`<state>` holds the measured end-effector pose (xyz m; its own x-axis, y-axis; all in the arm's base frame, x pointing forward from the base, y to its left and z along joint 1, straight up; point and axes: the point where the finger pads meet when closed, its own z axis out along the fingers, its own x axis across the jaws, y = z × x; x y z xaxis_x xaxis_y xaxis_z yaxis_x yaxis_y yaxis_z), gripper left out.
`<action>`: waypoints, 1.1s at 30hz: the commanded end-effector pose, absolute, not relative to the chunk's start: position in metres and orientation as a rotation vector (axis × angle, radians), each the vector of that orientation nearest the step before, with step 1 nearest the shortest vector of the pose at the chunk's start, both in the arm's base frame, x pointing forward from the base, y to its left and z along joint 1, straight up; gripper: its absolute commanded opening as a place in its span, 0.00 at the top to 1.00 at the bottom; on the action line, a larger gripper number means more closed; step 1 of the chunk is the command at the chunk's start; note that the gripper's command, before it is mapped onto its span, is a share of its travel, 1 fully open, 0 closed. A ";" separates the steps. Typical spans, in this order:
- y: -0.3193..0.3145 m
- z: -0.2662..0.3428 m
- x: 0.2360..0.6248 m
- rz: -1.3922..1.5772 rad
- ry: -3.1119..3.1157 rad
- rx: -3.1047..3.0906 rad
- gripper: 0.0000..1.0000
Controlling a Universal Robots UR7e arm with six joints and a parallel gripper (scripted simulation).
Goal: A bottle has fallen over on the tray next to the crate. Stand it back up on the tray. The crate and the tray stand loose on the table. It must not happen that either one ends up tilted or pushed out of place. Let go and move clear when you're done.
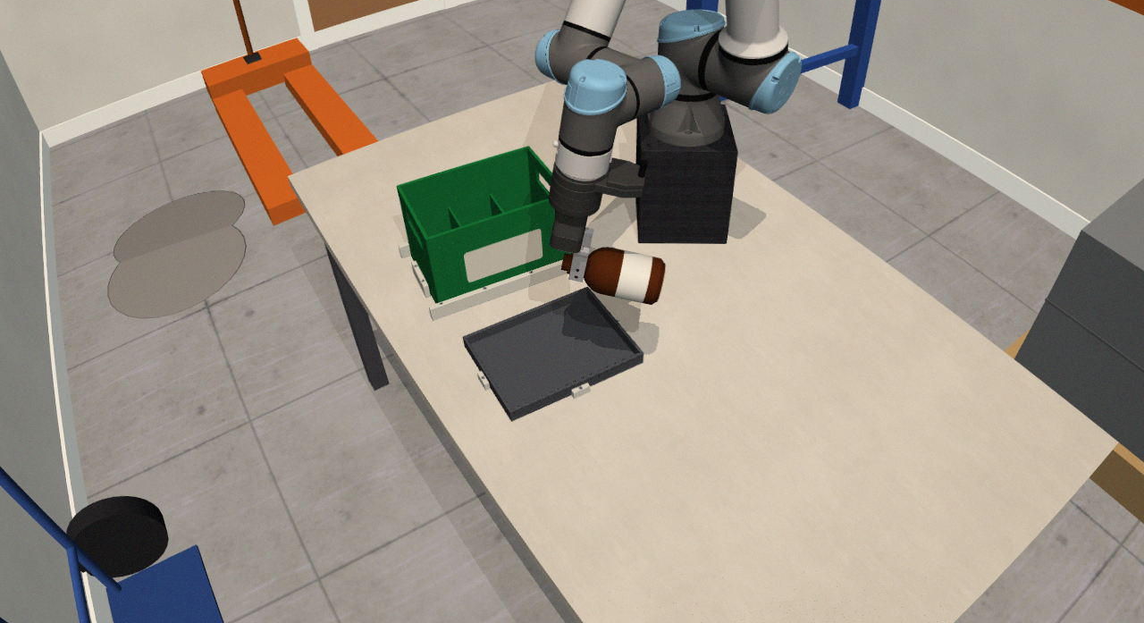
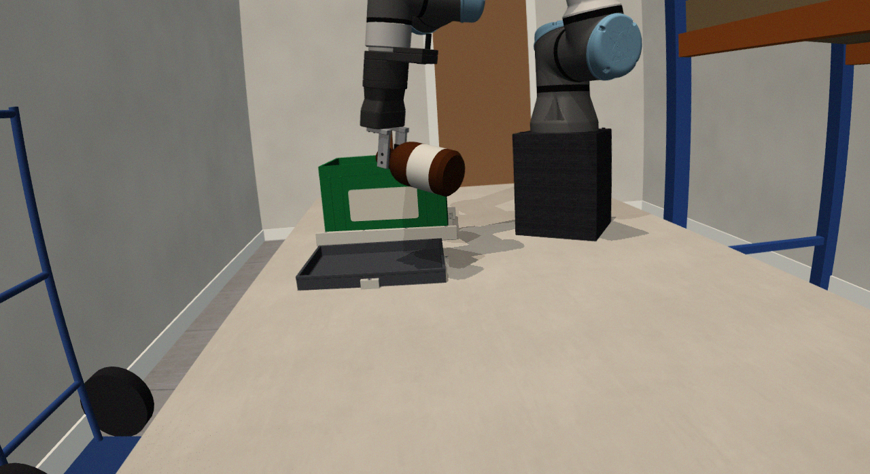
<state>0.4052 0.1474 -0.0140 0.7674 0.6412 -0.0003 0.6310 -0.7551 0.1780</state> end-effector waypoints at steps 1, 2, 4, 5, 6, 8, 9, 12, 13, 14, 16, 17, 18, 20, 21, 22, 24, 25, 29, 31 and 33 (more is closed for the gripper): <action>0.147 -0.014 0.406 0.093 1.013 2.793 1.00; 0.147 -0.014 0.406 0.093 1.013 2.793 1.00; 0.147 -0.014 0.406 0.093 1.013 2.793 1.00; 0.147 -0.014 0.406 0.093 1.013 2.793 1.00; 0.147 -0.014 0.406 0.093 1.013 2.793 1.00; 0.147 -0.014 0.406 0.093 1.013 2.793 1.00; 0.147 -0.014 0.406 0.093 1.013 2.793 1.00; 0.147 -0.014 0.406 0.093 1.013 2.793 1.00; 0.147 -0.014 0.406 0.093 1.013 2.793 1.00; 0.147 -0.014 0.406 0.093 1.013 2.793 1.00; 0.147 -0.014 0.406 0.093 1.013 2.793 1.00; 0.147 -0.014 0.406 0.093 1.013 2.793 1.00; 0.147 -0.014 0.406 0.093 1.013 2.793 1.00; 0.147 -0.014 0.406 0.093 1.013 2.793 1.00; 0.147 -0.014 0.406 0.093 1.013 2.793 1.00; 0.147 -0.014 0.406 0.093 1.013 2.792 1.00; 0.147 -0.014 0.406 0.094 1.012 2.790 1.00; 0.147 -0.014 0.406 0.095 1.012 2.789 1.00; 0.147 -0.014 0.406 0.099 1.008 2.777 1.00; 0.147 -0.014 0.405 0.101 1.007 2.774 1.00; 0.147 -0.014 0.405 0.102 1.006 2.769 1.00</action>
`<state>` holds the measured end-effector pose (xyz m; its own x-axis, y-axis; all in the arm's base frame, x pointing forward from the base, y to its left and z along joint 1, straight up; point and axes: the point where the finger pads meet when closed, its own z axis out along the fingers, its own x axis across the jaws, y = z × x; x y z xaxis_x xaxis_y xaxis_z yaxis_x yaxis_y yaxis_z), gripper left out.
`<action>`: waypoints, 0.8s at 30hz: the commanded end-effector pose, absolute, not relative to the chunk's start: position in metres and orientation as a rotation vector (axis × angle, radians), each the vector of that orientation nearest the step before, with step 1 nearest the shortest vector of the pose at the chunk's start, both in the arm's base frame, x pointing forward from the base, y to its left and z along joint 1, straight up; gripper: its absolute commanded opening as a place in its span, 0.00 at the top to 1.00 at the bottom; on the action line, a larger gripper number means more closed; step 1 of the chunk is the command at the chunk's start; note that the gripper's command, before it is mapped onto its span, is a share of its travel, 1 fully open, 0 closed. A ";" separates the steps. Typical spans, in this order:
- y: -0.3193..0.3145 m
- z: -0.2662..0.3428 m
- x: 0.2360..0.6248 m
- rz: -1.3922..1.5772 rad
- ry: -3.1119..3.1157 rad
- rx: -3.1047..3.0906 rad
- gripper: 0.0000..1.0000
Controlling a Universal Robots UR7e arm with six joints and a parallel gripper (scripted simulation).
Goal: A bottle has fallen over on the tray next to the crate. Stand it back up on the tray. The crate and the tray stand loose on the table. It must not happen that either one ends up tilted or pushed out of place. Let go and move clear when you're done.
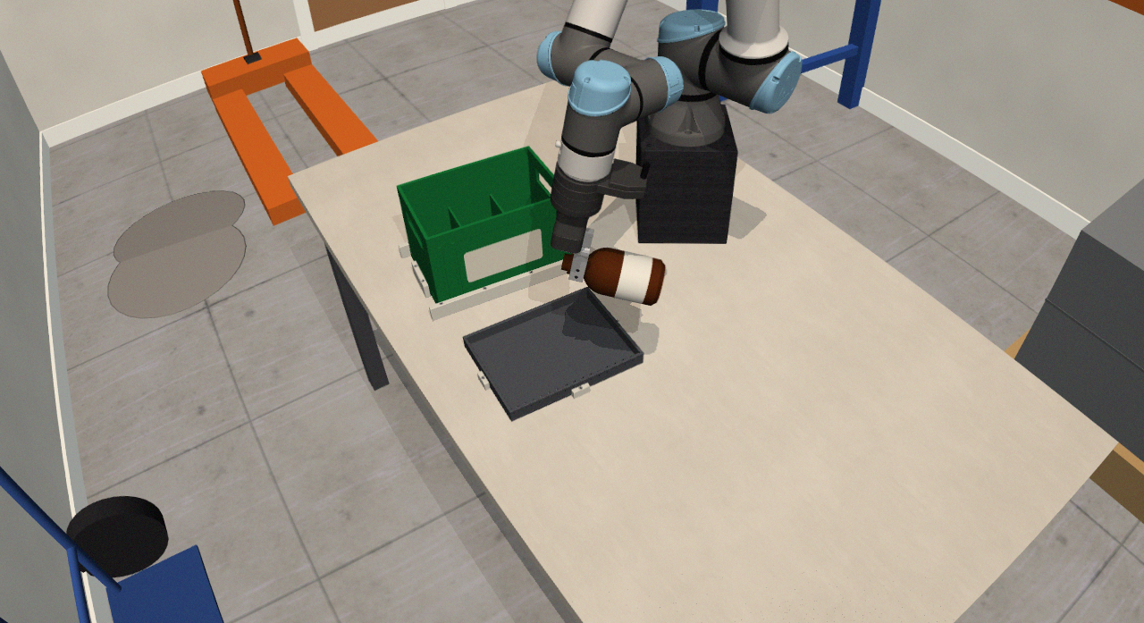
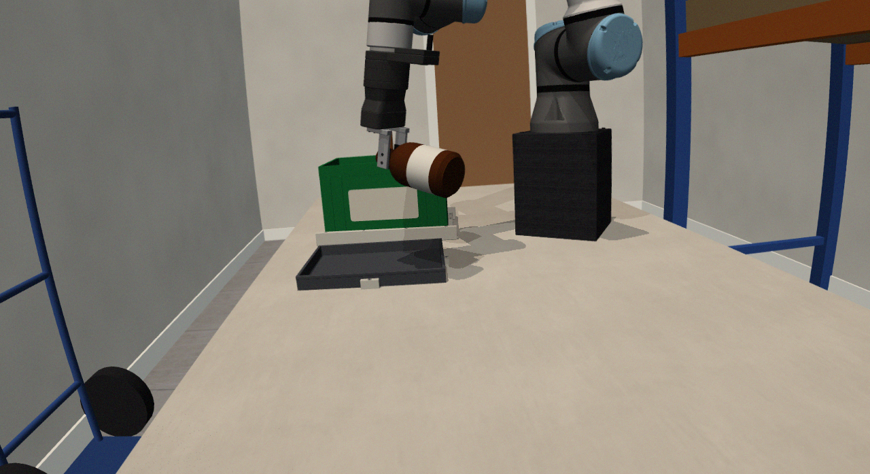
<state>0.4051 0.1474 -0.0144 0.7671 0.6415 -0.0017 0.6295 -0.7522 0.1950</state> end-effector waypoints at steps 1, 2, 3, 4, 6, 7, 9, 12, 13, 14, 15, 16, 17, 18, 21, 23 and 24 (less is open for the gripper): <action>0.147 -0.014 0.405 0.104 1.004 2.764 1.00; 0.147 -0.014 0.405 0.107 1.003 2.759 1.00; 0.147 -0.014 0.405 0.109 1.001 2.754 1.00; 0.147 -0.014 0.405 0.112 0.999 2.748 1.00; 0.148 -0.015 0.405 0.117 0.995 2.736 1.00; 0.148 -0.015 0.405 0.120 0.992 2.729 1.00; 0.148 -0.015 0.405 0.127 0.988 2.716 1.00; 0.148 -0.015 0.405 0.137 0.981 2.697 1.00; 0.148 -0.015 0.405 0.140 0.978 2.691 1.00; 0.148 -0.015 0.405 0.144 0.976 2.685 1.00; 0.148 -0.015 0.405 0.144 0.976 2.685 1.00; 0.148 -0.015 0.405 0.144 0.976 2.685 1.00; 0.148 -0.015 0.405 0.147 0.974 2.679 1.00; 0.148 -0.014 0.405 0.150 0.971 2.673 1.00; 0.148 -0.014 0.405 0.159 0.965 2.658 1.00; 0.148 -0.014 0.405 0.164 0.962 2.651 1.00; 0.148 -0.014 0.405 0.166 0.961 2.647 1.00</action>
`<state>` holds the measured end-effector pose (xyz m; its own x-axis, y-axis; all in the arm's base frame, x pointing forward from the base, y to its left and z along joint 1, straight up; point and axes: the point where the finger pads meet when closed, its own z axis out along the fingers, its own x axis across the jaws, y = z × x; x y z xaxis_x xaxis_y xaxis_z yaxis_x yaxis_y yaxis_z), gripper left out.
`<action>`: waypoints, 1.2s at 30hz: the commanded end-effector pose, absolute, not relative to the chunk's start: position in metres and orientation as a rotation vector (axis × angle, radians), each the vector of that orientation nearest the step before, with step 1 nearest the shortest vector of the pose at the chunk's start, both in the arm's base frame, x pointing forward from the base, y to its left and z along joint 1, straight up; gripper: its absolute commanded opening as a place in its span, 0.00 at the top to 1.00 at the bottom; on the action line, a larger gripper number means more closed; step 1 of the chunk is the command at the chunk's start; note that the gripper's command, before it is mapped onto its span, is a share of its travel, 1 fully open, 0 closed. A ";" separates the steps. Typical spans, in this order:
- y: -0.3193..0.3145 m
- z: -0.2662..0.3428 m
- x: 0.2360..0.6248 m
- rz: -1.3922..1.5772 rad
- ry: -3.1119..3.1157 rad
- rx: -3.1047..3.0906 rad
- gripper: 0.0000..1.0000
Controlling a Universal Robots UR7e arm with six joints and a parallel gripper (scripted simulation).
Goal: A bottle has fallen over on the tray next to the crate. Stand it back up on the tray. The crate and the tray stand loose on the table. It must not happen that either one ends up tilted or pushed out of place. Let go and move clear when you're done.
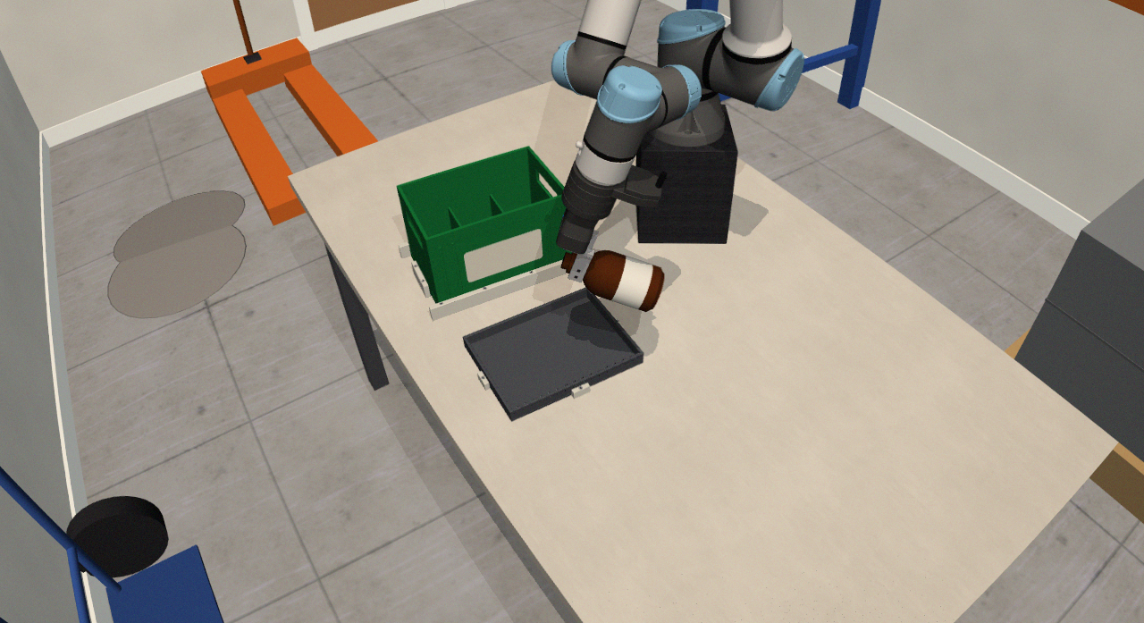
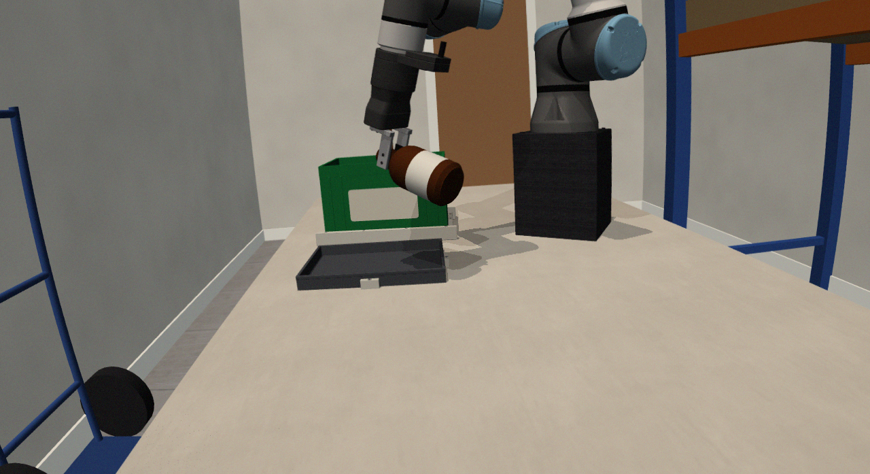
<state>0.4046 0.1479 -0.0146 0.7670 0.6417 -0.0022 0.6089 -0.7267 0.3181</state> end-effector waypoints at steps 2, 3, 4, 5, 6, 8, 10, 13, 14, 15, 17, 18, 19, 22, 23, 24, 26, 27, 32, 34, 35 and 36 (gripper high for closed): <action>0.148 -0.014 0.405 0.169 0.959 2.642 1.00; 0.148 -0.014 0.405 0.170 0.958 2.640 1.00; 0.148 -0.014 0.405 0.171 0.957 2.639 1.00; 0.148 -0.014 0.405 0.172 0.957 2.638 1.00; 0.148 -0.014 0.405 0.172 0.956 2.637 1.00; 0.148 -0.014 0.405 0.173 0.956 2.636 1.00; 0.148 -0.014 0.405 0.173 0.956 2.636 1.00; 0.148 -0.014 0.405 0.173 0.956 2.636 1.00; 0.148 -0.014 0.405 0.173 0.956 2.636 1.00; 0.148 -0.014 0.405 0.173 0.956 2.636 1.00; 0.148 -0.014 0.405 0.173 0.956 2.636 1.00; 0.148 -0.014 0.405 0.173 0.956 2.636 1.00; 0.148 -0.014 0.405 0.173 0.956 2.636 1.00; 0.148 -0.014 0.405 0.173 0.956 2.636 1.00; 0.148 -0.014 0.405 0.173 0.956 2.636 1.00; 0.148 -0.014 0.405 0.173 0.956 2.636 1.00; 0.148 -0.014 0.405 0.173 0.956 2.636 1.00; 0.148 -0.014 0.405 0.173 0.956 2.636 1.00; 0.148 -0.014 0.405 0.173 0.956 2.636 1.00; 0.148 -0.014 0.405 0.173 0.956 2.636 1.00; 0.148 -0.014 0.405 0.173 0.956 2.636 1.00; 0.148 -0.014 0.405 0.173 0.956 2.636 1.00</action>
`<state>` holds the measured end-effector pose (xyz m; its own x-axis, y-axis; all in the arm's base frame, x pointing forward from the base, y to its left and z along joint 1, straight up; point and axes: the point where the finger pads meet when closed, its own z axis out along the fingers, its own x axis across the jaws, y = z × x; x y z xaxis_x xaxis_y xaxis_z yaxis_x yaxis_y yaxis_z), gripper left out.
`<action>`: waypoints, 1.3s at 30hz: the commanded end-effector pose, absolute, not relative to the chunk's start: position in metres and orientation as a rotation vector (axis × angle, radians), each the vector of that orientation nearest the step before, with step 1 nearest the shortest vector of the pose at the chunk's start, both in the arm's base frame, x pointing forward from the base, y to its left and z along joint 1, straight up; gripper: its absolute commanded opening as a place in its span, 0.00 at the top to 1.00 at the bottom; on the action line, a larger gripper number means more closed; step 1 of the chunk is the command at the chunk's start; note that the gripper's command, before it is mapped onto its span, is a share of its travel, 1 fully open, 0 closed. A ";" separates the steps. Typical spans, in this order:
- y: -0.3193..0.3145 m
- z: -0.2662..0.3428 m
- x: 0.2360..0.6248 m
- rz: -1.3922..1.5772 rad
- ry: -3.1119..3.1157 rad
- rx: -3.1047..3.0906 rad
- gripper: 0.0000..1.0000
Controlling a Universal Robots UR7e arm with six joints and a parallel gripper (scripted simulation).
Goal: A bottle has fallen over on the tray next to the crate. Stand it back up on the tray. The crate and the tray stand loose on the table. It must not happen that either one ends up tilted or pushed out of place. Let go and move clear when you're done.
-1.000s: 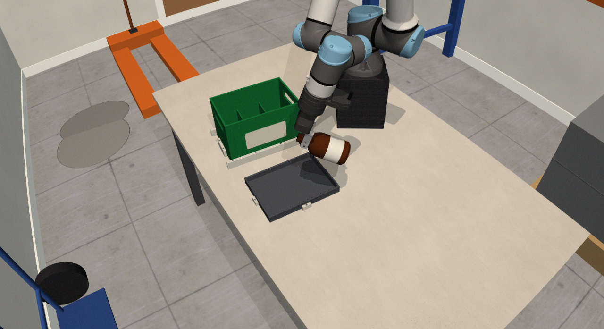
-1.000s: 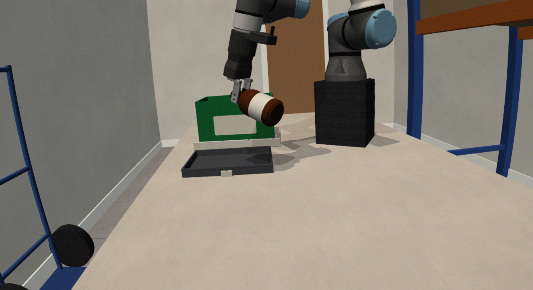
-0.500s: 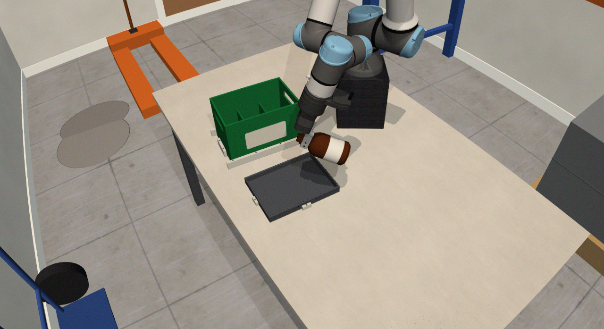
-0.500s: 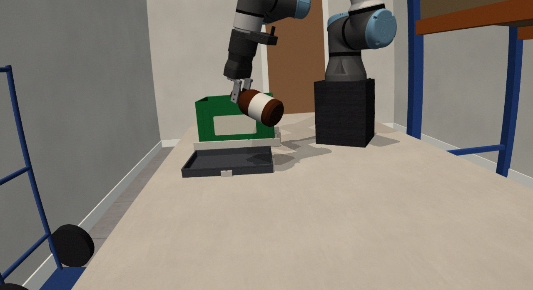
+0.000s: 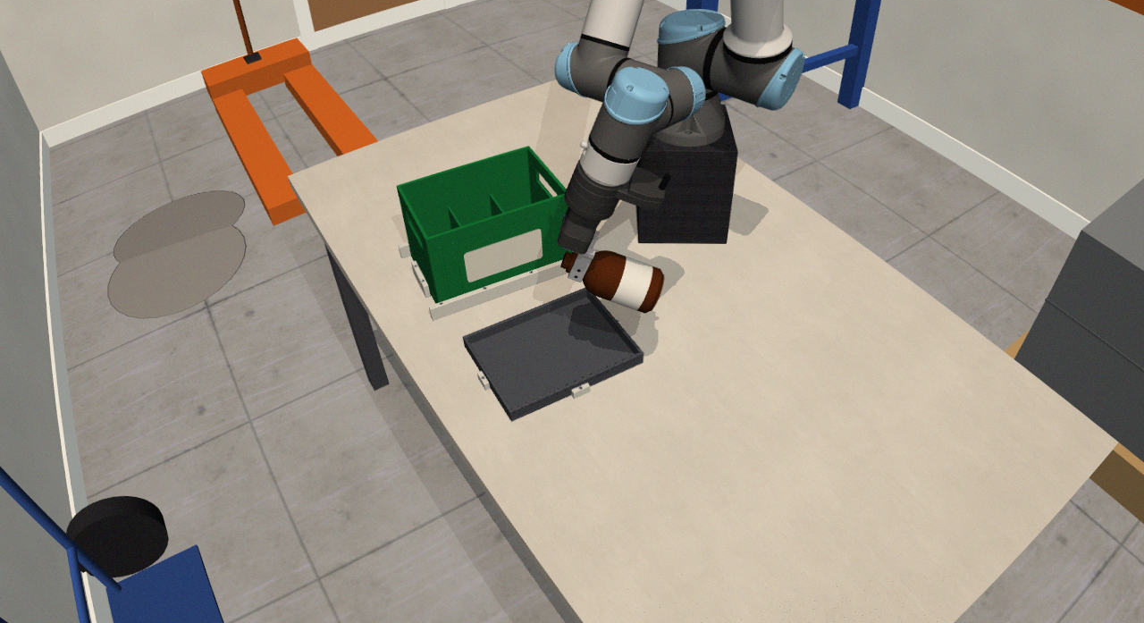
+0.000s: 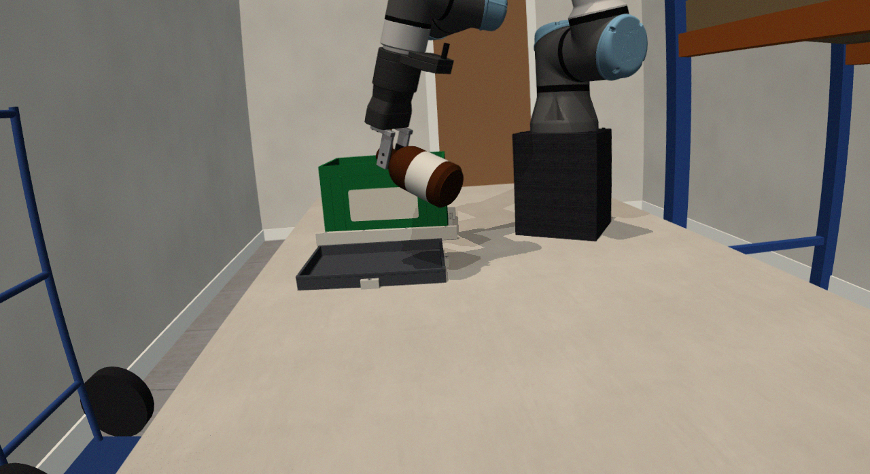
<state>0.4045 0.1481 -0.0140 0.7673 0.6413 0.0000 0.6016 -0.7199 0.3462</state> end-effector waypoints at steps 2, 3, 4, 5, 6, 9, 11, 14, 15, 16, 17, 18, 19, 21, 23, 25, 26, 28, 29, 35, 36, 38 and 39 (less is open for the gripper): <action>0.148 -0.014 0.405 0.173 0.956 2.636 1.00; 0.148 -0.014 0.405 0.173 0.956 2.636 1.00; 0.148 -0.014 0.405 0.173 0.956 2.636 1.00; 0.148 -0.014 0.405 0.173 0.956 2.636 1.00; 0.148 -0.014 0.405 0.173 0.956 2.636 1.00; 0.148 -0.014 0.405 0.173 0.956 2.636 1.00; 0.148 -0.014 0.405 0.173 0.956 2.636 1.00; 0.148 -0.014 0.405 0.173 0.956 2.635 1.00; 0.148 -0.014 0.405 0.174 0.955 2.634 1.00; 0.148 -0.014 0.405 0.174 0.955 2.633 1.00; 0.148 -0.014 0.405 0.175 0.954 2.631 1.00; 0.148 -0.014 0.405 0.175 0.954 2.629 1.00; 0.148 -0.014 0.405 0.176 0.953 2.626 1.00; 0.148 -0.014 0.405 0.179 0.951 2.620 1.00; 0.148 -0.014 0.405 0.180 0.950 2.616 1.00; 0.148 -0.014 0.405 0.182 0.948 2.612 1.00; 0.148 -0.014 0.405 0.183 0.947 2.607 1.00; 0.148 -0.014 0.405 0.187 0.943 2.596 1.00; 0.148 -0.015 0.405 0.190 0.941 2.590 1.00; 0.148 -0.015 0.405 0.207 0.927 2.552 1.00; 0.148 -0.015 0.405 0.210 0.925 2.545 1.00; 0.148 -0.015 0.405 0.216 0.920 2.532 1.00; 0.148 -0.015 0.405 0.219 0.918 2.526 1.00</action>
<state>0.4043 0.1482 -0.0151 0.7670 0.6416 -0.0034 0.5798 -0.6908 0.4321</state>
